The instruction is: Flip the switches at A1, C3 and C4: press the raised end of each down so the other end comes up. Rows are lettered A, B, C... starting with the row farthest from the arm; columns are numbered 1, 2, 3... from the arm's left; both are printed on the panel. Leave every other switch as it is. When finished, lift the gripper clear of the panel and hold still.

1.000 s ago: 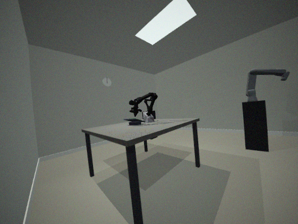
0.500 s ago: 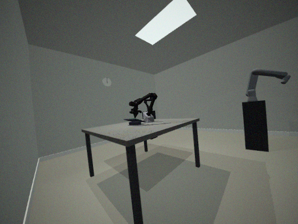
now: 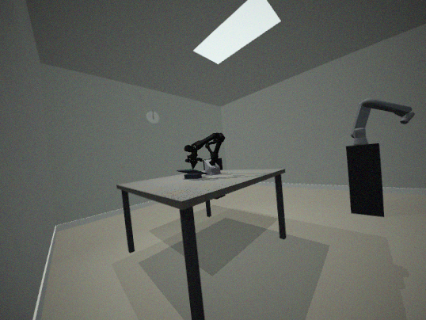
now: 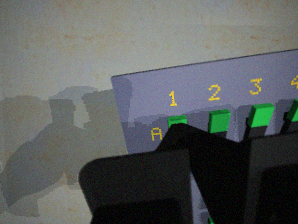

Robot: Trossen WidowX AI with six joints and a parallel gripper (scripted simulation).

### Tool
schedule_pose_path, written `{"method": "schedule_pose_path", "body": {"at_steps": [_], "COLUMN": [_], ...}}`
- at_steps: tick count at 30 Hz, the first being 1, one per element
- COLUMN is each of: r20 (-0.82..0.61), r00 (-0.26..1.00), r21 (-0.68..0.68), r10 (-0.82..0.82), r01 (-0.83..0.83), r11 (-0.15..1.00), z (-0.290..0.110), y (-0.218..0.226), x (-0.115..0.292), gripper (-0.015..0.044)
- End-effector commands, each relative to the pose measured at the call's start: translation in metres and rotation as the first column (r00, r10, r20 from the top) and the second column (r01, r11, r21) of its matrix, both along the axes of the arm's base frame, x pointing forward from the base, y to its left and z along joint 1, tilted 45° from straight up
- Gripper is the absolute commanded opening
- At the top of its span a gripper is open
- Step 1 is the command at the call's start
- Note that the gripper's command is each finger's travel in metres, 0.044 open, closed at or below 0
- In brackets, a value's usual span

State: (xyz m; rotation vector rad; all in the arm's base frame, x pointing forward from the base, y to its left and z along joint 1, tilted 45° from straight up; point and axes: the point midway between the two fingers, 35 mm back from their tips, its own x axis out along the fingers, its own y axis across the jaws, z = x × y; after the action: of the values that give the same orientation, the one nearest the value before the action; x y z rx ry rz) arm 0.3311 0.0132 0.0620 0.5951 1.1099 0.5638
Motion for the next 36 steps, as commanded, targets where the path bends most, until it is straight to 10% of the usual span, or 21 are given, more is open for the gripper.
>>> {"method": "schedule_pose_path", "body": {"at_steps": [1, 36], "r20": [-0.002, -0.002], "r00": [1.0, 1.0], "r21": [-0.002, -0.002], "r10": [-0.003, -0.003], "r01": [0.003, 0.003], "r11": [1.0, 1.0], "z": [-0.0007, -0.0035], "y": [-0.0003, 0.0028], "x": [0.0001, 0.0018], "gripper": [0.0, 0.0]}}
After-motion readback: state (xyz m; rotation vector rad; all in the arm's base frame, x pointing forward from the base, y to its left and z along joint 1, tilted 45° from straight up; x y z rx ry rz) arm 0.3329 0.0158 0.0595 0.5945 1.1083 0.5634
